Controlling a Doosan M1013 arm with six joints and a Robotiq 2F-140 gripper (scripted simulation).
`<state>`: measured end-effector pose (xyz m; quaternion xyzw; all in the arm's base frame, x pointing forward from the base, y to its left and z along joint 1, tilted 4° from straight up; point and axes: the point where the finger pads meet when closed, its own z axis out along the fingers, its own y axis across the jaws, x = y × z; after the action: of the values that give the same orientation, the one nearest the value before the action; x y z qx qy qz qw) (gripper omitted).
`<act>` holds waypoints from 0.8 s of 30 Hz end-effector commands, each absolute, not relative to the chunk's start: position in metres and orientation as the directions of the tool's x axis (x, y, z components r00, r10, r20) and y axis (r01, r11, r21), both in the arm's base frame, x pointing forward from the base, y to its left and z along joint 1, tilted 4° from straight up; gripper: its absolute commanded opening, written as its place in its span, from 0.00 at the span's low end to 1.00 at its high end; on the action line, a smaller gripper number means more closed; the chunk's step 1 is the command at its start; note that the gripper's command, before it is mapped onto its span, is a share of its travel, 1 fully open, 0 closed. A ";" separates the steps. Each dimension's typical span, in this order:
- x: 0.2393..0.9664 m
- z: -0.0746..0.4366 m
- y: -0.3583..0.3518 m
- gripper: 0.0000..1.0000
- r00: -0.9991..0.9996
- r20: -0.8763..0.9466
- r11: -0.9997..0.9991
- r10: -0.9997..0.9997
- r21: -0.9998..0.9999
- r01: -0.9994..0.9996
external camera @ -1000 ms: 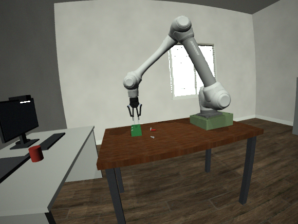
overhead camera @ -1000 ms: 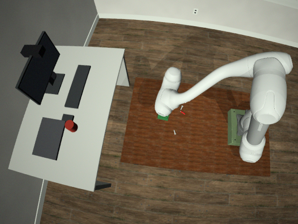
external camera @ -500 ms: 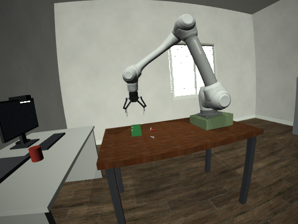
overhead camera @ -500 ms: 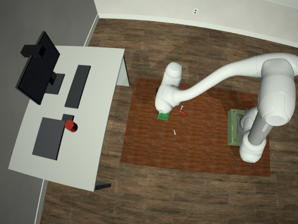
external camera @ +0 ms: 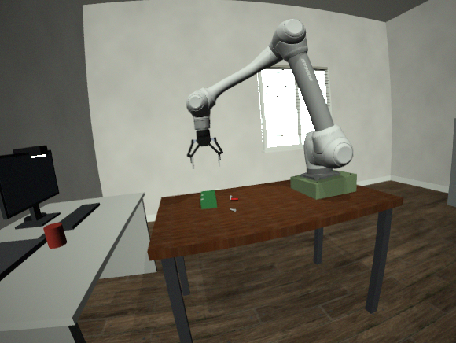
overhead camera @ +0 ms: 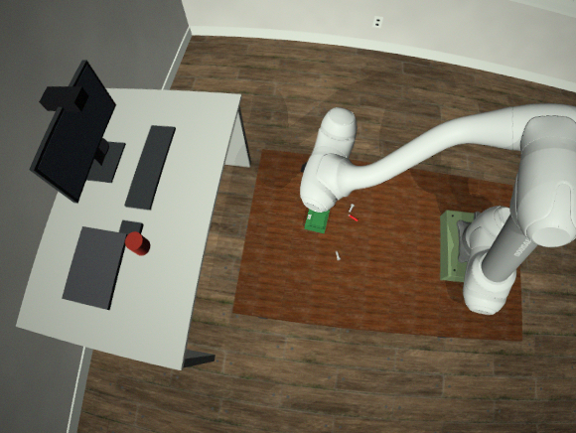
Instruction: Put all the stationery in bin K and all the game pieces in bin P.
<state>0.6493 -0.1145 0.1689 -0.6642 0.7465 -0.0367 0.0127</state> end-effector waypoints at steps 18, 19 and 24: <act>0.648 0.181 -0.114 1.00 -0.117 0.030 0.115 -0.993 -0.072 -0.991; 0.648 0.181 -0.114 1.00 -0.117 0.030 0.115 -0.993 -0.072 -0.991; 0.648 0.181 -0.114 1.00 -0.117 0.030 0.115 -0.993 -0.072 -0.991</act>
<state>0.6485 -0.1140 0.1808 -0.6642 0.7465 -0.0367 0.0126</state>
